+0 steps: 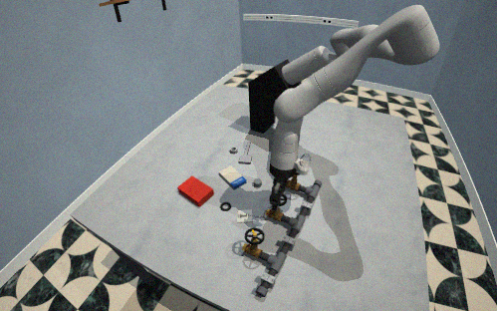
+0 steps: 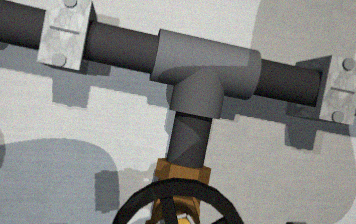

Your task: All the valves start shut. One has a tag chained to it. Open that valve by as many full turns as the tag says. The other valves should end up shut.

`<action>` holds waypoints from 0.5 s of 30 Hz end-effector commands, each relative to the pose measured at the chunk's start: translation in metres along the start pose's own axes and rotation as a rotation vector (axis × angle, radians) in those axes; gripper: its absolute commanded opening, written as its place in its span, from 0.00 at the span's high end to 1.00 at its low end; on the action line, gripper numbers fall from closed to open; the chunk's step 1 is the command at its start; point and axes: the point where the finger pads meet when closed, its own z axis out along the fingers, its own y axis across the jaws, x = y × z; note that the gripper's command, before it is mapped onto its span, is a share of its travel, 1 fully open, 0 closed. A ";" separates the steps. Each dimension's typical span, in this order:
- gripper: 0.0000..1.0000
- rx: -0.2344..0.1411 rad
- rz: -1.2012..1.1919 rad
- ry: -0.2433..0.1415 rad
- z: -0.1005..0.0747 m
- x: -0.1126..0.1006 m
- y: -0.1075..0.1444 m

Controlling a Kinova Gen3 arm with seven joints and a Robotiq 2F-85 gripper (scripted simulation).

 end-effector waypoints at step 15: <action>0.00 -0.003 -0.001 0.000 -0.016 -0.001 0.001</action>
